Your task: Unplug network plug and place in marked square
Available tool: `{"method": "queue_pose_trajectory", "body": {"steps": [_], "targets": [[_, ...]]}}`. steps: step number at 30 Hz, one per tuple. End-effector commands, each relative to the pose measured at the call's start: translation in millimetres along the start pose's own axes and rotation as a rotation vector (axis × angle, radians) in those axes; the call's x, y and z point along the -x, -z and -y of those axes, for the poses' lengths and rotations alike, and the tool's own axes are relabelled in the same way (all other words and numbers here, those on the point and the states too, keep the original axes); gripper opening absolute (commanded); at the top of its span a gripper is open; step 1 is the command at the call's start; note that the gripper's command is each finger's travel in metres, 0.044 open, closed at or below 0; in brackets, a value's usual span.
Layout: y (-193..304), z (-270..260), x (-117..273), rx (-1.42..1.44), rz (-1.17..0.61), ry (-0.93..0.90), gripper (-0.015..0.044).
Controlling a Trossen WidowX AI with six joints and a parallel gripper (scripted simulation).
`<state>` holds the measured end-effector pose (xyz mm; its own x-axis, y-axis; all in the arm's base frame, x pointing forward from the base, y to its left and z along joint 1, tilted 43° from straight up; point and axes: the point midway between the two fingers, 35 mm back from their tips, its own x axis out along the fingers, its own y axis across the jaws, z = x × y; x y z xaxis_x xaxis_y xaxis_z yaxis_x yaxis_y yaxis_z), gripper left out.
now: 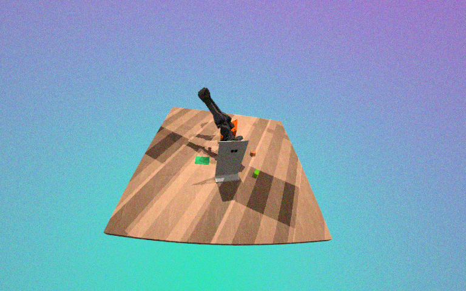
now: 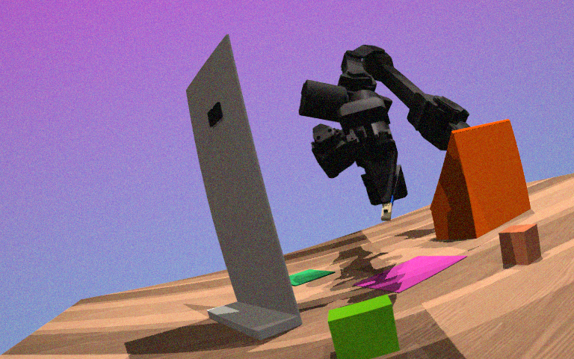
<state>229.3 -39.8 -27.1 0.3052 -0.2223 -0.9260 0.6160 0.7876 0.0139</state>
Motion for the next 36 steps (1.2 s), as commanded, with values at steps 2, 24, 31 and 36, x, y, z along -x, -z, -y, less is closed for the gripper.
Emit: {"method": "queue_pose_trajectory", "body": {"steps": [2,24,31,36], "targets": [[11.5,13.3,-8.0,0.042,-0.051,0.079,0.0000],[10.3,24.5,-24.2,0.042,-0.053,0.079,0.0000],[10.3,30.0,-31.1,0.042,-0.053,0.080,0.0000],[10.4,34.1,-35.8,0.042,-0.053,0.080,0.0000]]}}
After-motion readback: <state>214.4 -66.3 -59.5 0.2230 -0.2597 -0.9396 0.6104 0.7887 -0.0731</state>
